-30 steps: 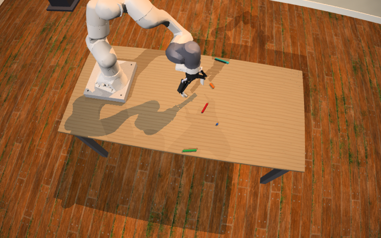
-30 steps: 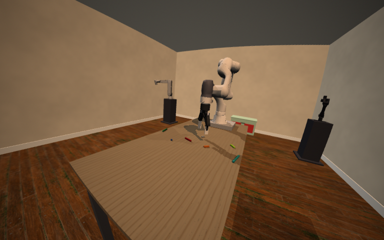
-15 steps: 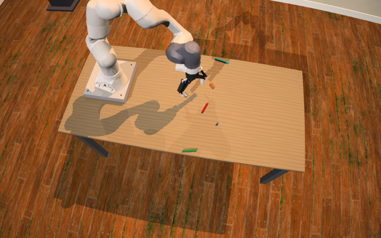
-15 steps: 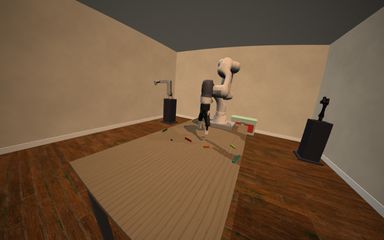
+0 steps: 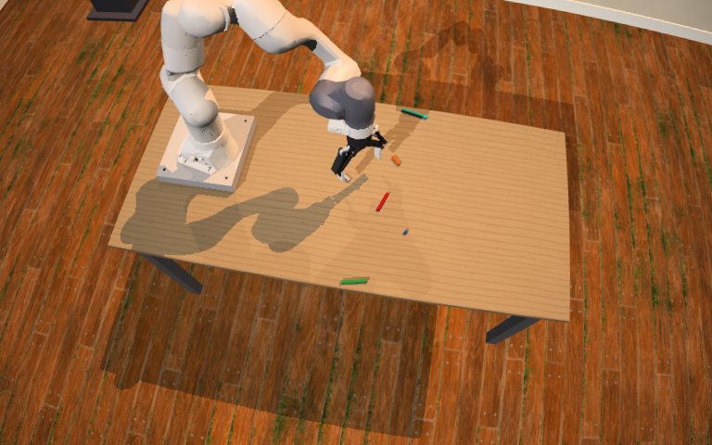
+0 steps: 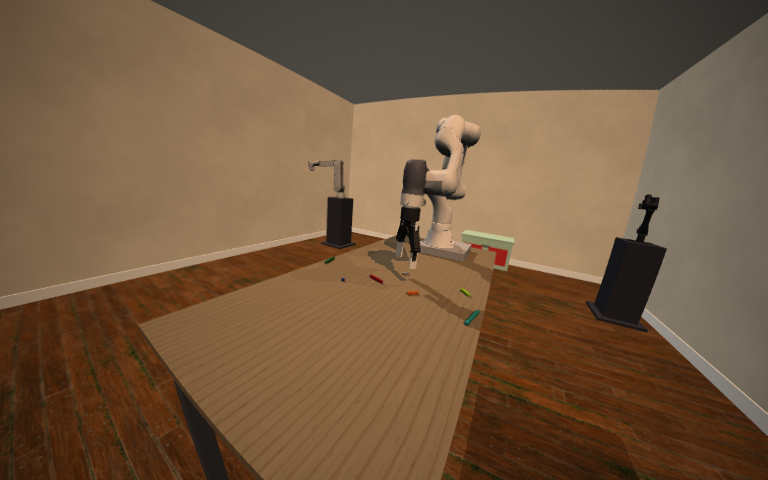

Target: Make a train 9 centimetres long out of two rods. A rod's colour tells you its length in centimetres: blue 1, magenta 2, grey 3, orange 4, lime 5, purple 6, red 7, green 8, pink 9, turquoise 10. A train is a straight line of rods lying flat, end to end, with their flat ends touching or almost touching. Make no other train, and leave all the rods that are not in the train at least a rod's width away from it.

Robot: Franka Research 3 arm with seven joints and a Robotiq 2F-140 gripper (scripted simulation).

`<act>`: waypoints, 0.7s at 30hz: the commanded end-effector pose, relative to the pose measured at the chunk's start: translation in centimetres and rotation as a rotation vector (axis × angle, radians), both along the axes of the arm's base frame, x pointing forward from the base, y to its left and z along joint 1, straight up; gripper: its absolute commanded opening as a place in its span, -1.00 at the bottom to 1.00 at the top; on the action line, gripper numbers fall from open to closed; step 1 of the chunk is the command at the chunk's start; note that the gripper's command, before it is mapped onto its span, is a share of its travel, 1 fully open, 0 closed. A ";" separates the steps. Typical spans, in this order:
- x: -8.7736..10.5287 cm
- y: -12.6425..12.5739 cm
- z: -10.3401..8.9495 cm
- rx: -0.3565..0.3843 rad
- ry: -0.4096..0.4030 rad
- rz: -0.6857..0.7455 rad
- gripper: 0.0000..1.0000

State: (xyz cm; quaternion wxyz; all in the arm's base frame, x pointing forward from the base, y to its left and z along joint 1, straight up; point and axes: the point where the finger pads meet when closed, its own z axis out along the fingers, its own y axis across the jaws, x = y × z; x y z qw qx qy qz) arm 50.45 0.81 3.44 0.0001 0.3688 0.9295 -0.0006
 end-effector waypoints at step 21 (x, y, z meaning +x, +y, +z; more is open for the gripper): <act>0.1 1.1 -0.1 0.000 0.001 0.257 1.00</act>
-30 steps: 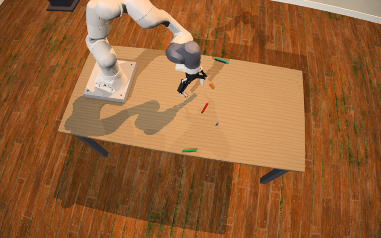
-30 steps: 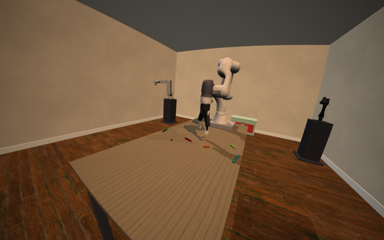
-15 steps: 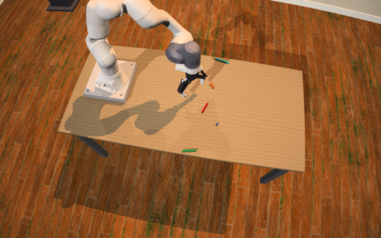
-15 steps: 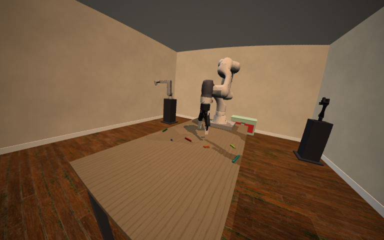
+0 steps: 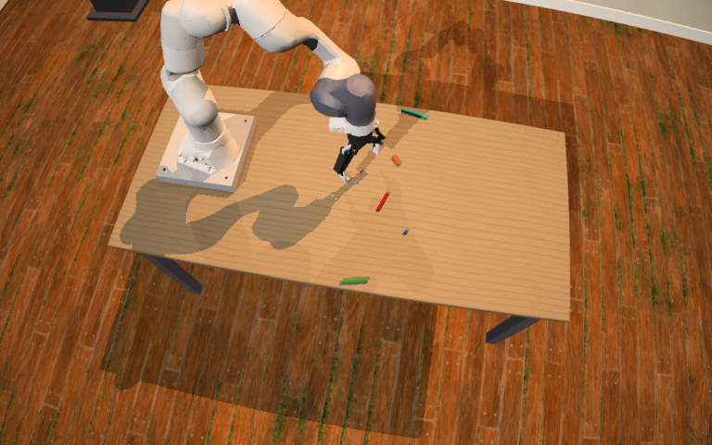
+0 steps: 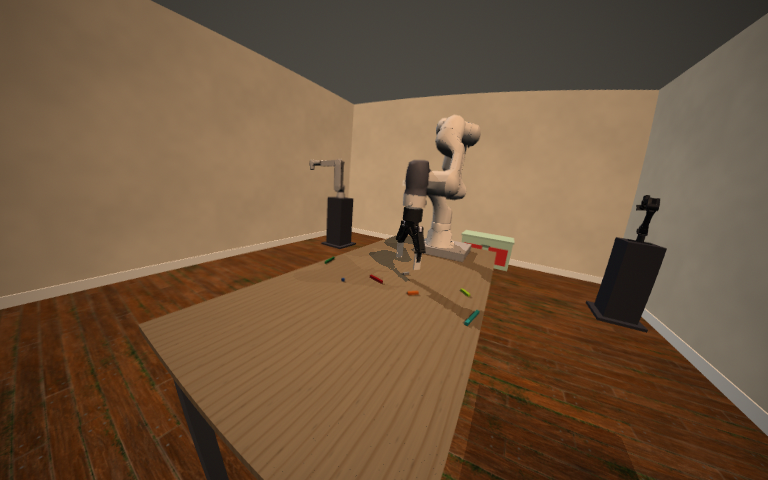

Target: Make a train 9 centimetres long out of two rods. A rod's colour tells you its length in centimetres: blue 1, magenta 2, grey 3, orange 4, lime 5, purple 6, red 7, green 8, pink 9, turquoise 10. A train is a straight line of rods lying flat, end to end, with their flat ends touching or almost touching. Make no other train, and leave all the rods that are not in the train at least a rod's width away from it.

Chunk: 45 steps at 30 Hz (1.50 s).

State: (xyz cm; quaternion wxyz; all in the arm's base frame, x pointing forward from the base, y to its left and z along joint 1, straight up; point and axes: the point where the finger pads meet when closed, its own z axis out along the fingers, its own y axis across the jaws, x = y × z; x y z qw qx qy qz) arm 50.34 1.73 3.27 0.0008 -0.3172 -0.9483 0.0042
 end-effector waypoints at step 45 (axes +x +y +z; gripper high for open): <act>0.6 3.4 0.1 0.008 0.001 0.930 1.00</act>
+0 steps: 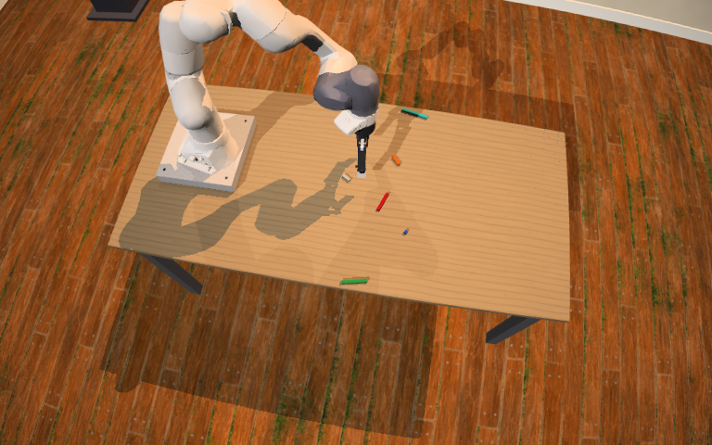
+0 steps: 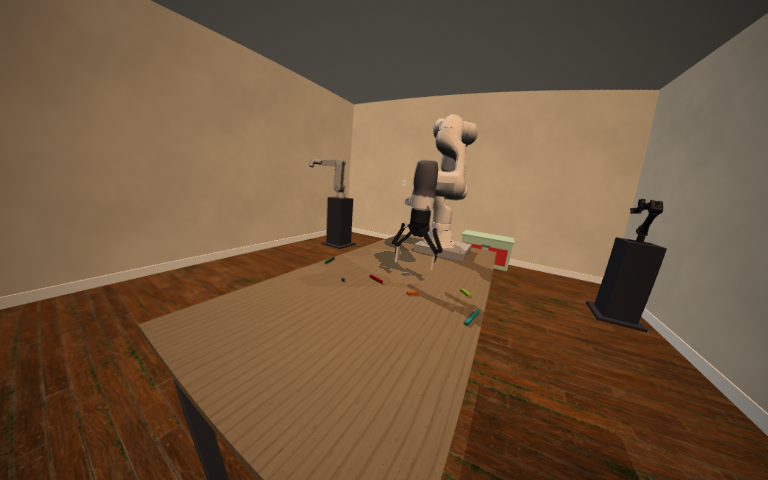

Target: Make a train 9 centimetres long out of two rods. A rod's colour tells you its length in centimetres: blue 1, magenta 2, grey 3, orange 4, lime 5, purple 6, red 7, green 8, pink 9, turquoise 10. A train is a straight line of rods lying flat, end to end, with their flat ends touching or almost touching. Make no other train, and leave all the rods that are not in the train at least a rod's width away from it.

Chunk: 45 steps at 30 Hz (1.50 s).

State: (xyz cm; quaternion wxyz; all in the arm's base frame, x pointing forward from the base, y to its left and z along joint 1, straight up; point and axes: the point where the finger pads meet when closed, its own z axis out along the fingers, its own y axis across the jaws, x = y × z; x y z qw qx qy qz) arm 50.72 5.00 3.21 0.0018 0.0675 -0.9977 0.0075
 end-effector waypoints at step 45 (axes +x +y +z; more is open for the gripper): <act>0.4 3.4 0.1 0.014 0.006 0.914 1.00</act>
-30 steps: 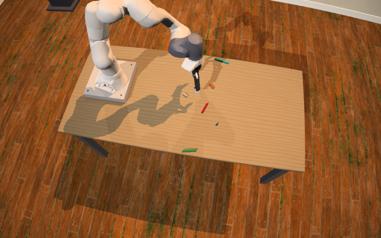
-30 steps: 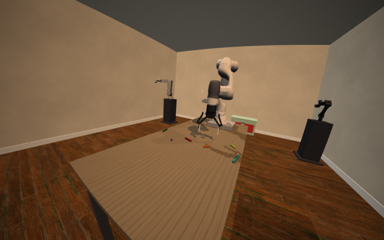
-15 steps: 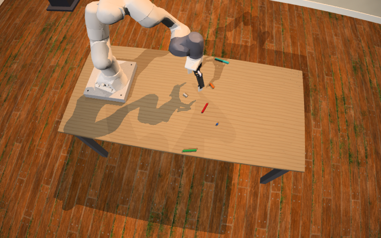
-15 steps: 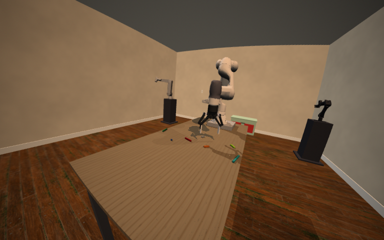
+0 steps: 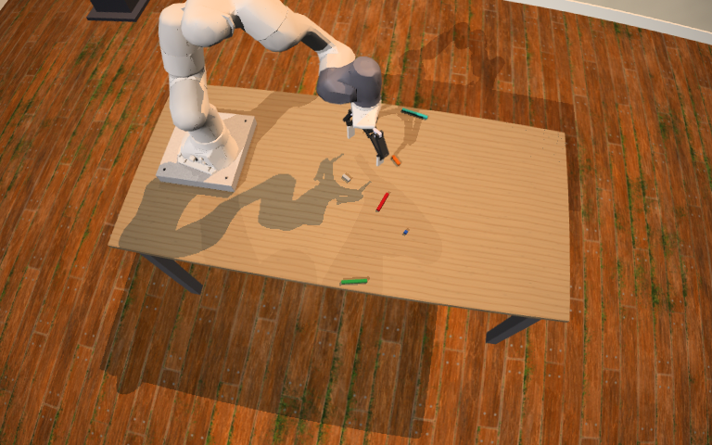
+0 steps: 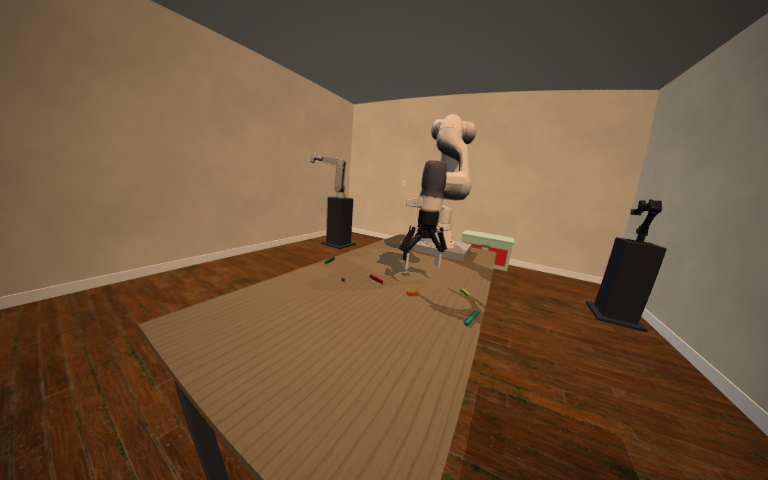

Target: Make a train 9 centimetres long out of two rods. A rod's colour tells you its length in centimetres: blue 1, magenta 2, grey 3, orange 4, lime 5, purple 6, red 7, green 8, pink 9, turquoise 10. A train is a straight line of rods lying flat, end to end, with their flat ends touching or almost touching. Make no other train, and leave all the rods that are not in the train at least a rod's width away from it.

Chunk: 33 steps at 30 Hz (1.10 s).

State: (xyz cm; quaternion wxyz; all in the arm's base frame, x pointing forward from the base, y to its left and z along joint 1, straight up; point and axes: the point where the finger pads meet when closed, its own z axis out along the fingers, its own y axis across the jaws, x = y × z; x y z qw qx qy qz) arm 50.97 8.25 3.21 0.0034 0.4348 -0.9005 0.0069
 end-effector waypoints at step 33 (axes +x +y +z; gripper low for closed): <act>0.2 2.5 0.1 0.013 0.007 0.704 1.00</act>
